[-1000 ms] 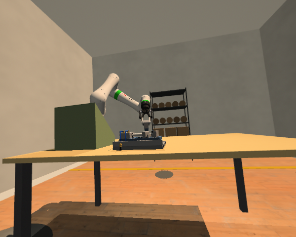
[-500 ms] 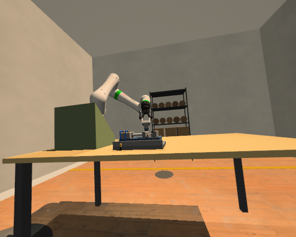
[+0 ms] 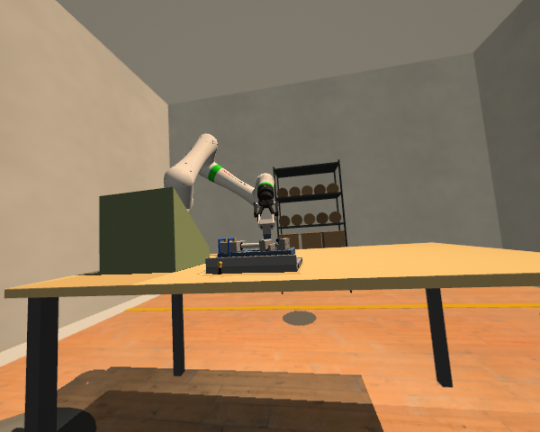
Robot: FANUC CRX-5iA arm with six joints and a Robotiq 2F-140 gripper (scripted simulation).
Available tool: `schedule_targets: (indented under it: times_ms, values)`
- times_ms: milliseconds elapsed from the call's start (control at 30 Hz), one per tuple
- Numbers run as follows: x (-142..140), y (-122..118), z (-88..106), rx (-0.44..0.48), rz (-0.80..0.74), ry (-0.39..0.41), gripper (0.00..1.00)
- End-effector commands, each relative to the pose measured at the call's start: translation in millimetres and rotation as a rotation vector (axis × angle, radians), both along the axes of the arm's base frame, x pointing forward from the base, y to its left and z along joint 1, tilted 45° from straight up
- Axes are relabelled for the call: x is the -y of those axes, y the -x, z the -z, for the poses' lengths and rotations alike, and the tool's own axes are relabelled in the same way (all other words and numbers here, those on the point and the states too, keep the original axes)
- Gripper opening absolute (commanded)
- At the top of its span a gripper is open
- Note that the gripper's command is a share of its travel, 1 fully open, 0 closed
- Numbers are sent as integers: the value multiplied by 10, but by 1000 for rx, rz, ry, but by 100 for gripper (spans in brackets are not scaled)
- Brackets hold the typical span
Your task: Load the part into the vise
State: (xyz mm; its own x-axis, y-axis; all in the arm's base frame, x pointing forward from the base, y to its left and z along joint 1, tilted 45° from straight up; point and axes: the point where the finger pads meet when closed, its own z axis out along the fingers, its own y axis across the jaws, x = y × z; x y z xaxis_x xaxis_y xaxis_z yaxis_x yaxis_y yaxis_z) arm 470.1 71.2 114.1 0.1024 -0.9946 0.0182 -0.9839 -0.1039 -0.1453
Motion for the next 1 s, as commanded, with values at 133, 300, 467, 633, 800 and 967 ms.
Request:
schedule_targets:
  times_ms: [133, 300, 467, 633, 800, 967]
  values:
    - [2, -1, -1, 0, 0, 0, 0]
    - [2, -1, -1, 0, 0, 0, 0]
    - [2, -1, -1, 0, 0, 0, 0]
    - [2, -1, -1, 0, 0, 0, 0]
    - [2, -1, -1, 0, 0, 0, 51]
    - [2, -1, -1, 0, 0, 0, 51]
